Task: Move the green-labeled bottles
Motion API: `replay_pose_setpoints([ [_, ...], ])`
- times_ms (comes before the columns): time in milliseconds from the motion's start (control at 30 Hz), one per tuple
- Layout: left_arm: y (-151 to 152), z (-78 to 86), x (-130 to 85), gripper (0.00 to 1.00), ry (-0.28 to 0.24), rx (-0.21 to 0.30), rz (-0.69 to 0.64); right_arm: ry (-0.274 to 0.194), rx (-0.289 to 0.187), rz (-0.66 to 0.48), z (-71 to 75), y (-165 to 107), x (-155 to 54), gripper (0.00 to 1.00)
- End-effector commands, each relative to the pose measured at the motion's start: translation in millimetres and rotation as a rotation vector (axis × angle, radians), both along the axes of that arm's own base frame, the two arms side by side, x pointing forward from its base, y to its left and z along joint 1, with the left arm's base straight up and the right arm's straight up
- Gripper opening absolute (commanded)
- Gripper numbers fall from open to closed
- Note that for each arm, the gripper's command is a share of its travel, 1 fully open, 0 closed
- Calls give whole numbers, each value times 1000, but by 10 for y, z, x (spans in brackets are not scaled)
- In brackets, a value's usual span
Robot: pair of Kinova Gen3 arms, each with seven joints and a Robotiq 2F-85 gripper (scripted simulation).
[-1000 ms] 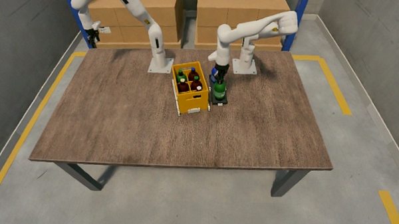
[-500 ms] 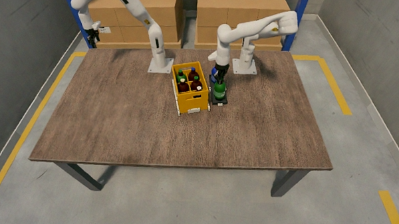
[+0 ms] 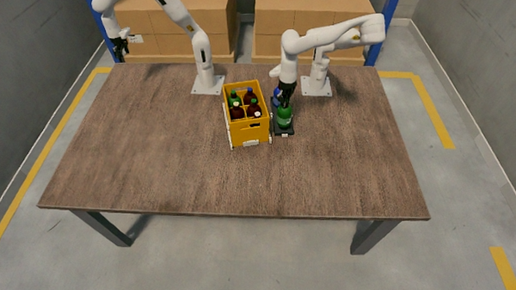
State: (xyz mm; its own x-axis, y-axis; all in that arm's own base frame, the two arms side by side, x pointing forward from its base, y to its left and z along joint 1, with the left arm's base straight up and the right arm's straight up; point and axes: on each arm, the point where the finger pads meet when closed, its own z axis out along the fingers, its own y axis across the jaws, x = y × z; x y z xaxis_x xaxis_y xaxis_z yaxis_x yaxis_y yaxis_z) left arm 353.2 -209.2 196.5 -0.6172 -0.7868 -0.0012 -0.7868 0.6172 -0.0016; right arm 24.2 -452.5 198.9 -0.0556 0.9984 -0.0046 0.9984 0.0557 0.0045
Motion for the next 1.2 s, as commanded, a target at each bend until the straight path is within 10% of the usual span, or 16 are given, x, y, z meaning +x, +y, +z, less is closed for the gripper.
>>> replay_pose_setpoints([
  [0,11,69,4,361,-4,1,-1,5,4,-7,12,30,-23,1000],
  [1167,34,386,-16,361,-3,1,-3,5,4,-7,12,30,-23,1000],
])
